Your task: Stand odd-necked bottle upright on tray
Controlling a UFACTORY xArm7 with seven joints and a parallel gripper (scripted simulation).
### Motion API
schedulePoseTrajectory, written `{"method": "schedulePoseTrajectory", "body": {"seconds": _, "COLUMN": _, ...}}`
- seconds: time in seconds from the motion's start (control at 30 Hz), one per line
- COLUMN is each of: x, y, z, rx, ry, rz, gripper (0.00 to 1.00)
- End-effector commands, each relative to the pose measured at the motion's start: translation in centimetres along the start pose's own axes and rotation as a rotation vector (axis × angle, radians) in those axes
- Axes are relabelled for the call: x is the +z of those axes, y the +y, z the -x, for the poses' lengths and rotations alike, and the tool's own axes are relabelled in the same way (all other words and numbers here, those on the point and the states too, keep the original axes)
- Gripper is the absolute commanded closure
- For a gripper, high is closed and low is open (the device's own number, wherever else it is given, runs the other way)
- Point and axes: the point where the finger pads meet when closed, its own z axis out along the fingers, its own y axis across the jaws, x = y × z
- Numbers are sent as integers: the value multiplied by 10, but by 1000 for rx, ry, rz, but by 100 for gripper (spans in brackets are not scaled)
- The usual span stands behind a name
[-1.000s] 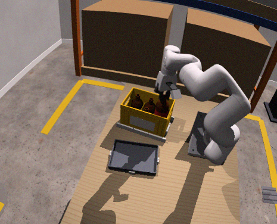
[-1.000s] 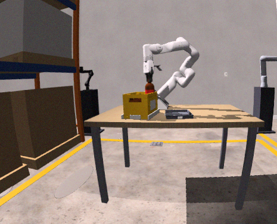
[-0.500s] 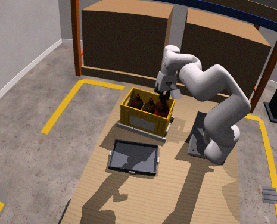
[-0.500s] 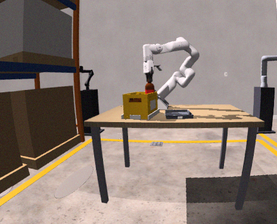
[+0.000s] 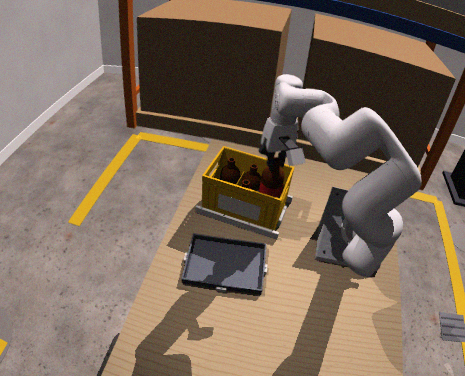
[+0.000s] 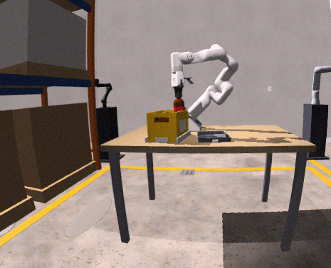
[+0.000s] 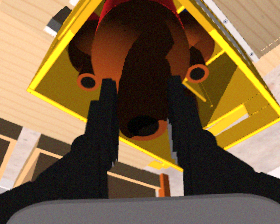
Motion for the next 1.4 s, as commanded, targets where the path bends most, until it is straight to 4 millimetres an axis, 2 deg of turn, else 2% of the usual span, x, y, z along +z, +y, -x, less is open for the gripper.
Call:
{"method": "schedulePoseTrajectory", "body": {"seconds": 0.0, "x": -5, "y": 0, "z": 1, "rx": 0, "ry": -4, "rz": 1, "gripper": 100}}
{"method": "schedulePoseTrajectory", "body": {"seconds": 0.9, "x": -32, "y": 0, "z": 1, "rx": 0, "ry": -4, "rz": 1, "gripper": 100}}
{"method": "schedulePoseTrajectory", "body": {"seconds": 1.37, "x": -37, "y": 0, "z": 1, "rx": 0, "ry": -4, "rz": 1, "gripper": 100}}
